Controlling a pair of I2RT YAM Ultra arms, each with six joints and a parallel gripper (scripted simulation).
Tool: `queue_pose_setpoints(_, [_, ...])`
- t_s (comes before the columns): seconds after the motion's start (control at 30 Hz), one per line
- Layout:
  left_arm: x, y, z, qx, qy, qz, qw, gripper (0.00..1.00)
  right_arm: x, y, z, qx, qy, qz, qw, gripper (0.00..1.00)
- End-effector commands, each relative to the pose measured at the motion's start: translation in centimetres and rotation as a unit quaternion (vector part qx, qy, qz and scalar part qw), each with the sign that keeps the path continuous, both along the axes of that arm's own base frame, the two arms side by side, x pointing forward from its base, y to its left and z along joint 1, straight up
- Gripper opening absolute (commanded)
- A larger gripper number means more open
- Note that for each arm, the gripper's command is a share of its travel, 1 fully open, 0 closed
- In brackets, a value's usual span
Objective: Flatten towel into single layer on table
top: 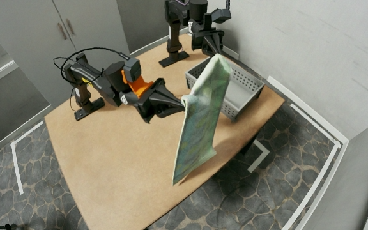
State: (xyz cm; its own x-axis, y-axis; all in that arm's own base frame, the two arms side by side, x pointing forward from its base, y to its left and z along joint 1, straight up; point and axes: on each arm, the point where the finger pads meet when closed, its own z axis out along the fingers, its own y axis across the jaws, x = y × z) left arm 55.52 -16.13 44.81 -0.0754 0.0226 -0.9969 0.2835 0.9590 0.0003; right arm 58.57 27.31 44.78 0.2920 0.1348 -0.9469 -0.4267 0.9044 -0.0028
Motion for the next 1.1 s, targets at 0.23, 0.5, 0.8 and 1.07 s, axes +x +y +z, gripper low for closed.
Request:
queue_pose_setpoints(0.23, [-0.9,1.0,1.8,-0.006,-0.018,0.012,1.0,0.0,-1.1,-0.7,2.2,0.01,-0.013,-0.007,1.0,0.0])
queue_pose_setpoints(0.5, [-0.9,1.0,1.8,-0.006,-0.018,0.012,1.0,0.0,-1.1,-0.7,2.2,0.01,-0.013,-0.007,1.0,0.0])
queue_pose_setpoints(0.8, [1.8,-2.6,-0.9,-0.014,-0.044,-0.011,0.999,0.0,1.6,-3.2,0.0,0.008,-0.009,-0.032,0.999,0.0])
queue_pose_setpoints(1.07, [4.1,-5.9,-0.9,-0.048,-0.146,-0.029,0.988,0.0,3.0,-7.1,1.2,0.016,-0.03,-0.064,0.997,0.0])
